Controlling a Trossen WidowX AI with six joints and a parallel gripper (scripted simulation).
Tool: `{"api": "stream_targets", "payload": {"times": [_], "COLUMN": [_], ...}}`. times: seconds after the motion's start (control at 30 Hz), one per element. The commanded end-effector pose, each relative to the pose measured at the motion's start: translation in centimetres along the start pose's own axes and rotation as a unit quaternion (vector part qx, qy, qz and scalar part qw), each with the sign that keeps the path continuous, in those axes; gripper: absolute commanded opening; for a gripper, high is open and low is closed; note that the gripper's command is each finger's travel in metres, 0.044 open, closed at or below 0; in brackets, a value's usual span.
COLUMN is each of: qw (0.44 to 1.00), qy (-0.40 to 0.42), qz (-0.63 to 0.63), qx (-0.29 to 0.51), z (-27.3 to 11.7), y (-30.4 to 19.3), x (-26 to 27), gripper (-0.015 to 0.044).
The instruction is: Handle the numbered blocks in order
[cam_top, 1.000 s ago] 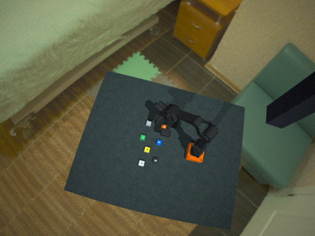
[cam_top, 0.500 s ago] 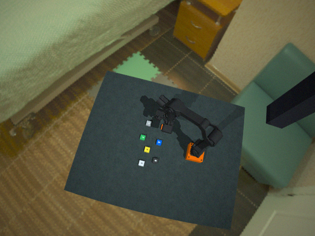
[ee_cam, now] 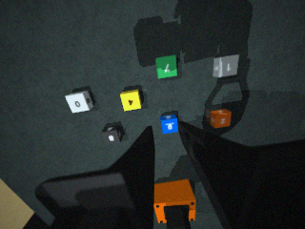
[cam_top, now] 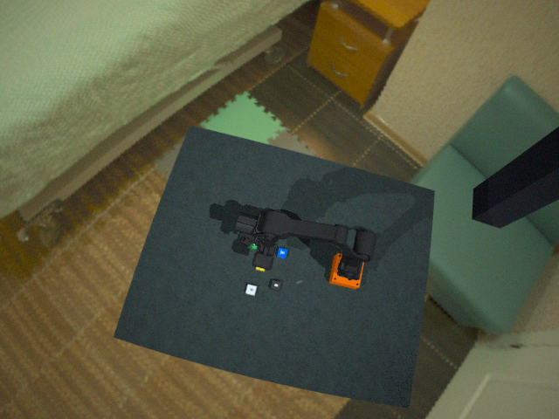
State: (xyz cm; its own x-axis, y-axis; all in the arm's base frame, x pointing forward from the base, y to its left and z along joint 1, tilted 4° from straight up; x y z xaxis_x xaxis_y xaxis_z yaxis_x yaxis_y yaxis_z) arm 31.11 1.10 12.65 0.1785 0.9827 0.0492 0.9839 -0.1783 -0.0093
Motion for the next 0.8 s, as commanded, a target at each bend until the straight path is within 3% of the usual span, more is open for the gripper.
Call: {"api": "stream_targets", "payload": {"times": [0.0, 0.1, 0.17, 0.33, 0.47, 0.77], "qw": [1.000, 1.000, 1.000, 1.000, 1.000, 1.000], "qy": [0.006, 0.006, 0.006, 0.006, 0.006, 0.006], "qz": [0.001, 0.001, 0.001, 0.001, 0.001, 0.001], "qx": [0.003, 0.003, 0.003, 0.003, 0.003, 0.003], "z": [0.0, 0.1, 1.1, 7.9, 8.2, 9.2], "y": [-0.1, -0.1, 0.0, -0.1, -0.2, -0.1], "x": [4.6, 4.8, 4.9, 4.9, 4.9, 4.9], "gripper": [0.0120, 0.0120, 0.0172, 0.0304, 0.0400, 0.0400]}}
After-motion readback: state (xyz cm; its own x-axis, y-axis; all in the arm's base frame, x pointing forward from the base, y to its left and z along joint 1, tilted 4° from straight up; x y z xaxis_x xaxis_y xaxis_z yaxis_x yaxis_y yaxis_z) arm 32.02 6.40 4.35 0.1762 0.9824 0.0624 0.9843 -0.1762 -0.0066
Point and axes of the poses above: the point midway between the two fingers, 35 mm back from their tips, its own z axis out along the fingers, its own x axis across the jaws, y = z × x, the point moved 2 cm from there along -z, back along the fingers, and after that the axes turned 12 degrees about z, right-handed, at the moved point
